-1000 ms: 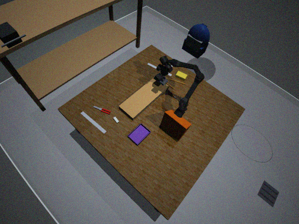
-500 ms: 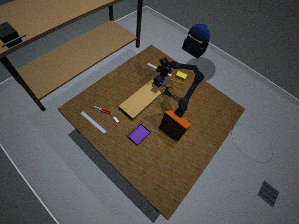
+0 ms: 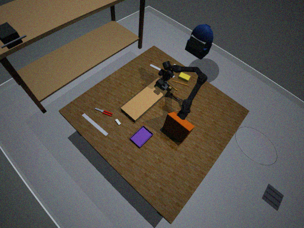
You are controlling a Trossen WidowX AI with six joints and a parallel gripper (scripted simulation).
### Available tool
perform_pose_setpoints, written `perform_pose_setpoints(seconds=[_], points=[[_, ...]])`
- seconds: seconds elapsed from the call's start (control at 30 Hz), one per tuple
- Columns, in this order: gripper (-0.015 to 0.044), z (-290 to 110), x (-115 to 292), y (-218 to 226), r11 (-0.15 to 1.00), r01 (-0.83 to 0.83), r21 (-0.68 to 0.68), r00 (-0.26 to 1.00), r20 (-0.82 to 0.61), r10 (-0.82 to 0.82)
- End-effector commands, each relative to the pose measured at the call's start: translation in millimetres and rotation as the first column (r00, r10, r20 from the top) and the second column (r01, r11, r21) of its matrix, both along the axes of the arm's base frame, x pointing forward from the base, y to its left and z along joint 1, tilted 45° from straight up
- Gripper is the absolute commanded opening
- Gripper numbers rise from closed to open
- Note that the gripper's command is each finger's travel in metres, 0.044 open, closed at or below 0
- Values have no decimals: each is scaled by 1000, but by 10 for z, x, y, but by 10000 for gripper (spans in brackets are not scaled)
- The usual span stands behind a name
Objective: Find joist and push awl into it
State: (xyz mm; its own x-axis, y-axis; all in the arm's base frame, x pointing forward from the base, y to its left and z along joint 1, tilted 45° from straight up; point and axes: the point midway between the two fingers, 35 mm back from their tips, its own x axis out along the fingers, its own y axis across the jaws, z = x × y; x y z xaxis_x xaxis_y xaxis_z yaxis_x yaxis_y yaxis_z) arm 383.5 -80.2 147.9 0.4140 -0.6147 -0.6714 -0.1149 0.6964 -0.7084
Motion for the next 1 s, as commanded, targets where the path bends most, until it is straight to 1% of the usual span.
perform_pose_setpoints(seconds=[0.0, 0.47, 0.97], points=[[0, -28, 17, -5, 1000, -11, 3, 1000, 2, 11], [0, -153, 41, -131, 1000, -11, 1, 1000, 3, 11], [0, -431, -7, 138, 1000, -11, 3, 1000, 2, 11]])
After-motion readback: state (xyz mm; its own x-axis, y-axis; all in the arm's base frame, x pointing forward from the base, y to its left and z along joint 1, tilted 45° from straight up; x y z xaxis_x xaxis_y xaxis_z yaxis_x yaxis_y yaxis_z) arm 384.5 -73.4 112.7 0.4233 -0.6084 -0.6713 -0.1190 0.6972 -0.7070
